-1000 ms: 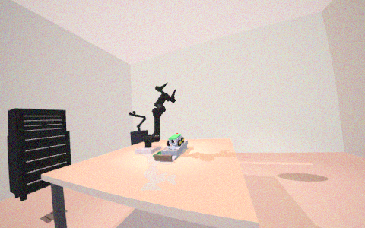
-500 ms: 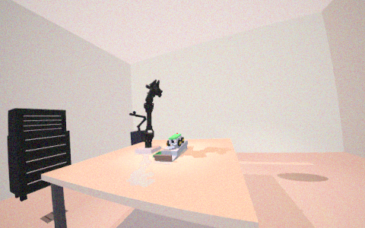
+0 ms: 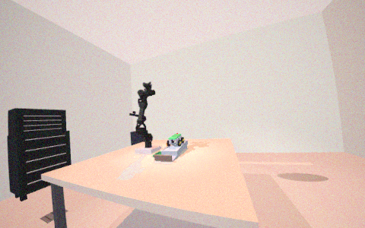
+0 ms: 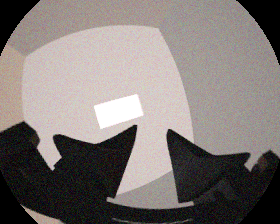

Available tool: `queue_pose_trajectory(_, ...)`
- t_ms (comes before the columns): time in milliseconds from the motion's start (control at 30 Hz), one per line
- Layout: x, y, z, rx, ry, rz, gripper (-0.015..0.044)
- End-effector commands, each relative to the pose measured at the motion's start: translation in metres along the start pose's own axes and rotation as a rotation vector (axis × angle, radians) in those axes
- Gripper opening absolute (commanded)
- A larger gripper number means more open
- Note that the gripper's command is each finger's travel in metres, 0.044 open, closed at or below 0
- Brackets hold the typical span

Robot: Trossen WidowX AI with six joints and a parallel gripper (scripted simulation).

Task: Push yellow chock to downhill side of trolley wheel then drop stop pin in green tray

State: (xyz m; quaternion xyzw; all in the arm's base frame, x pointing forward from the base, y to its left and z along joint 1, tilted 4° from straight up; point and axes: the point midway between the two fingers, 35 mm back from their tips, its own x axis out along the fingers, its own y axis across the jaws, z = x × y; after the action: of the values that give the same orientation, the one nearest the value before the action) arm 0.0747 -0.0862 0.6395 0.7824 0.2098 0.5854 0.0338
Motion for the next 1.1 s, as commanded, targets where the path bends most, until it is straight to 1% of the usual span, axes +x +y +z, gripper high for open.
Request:
queue_pose_trajectory(0,0.012,-0.070,-0.009,-0.308,-0.001,-0.174,0.0190)
queue_pose_trajectory(233,0.014,-0.171,0.010,-0.833,0.011,-0.466,0.0190)
queue_pose_trajectory(367,0.005,-0.224,0.037,-1.113,0.045,-0.663,0.0190)
queue_pose_trajectory(500,-0.012,-0.271,0.074,-1.371,0.109,-0.888,0.0190)
queue_pose_trajectory(667,-0.045,-0.315,0.128,-1.628,0.231,-1.196,0.0190)
queue_pose_trajectory(800,-0.080,-0.338,0.172,-1.765,0.367,-1.459,0.0190)
queue_pose_trajectory(933,-0.121,-0.349,0.213,-1.827,0.540,-1.727,0.0190)
queue_pose_trajectory(1067,-0.166,-0.351,0.247,-1.802,0.749,-1.984,0.0190)
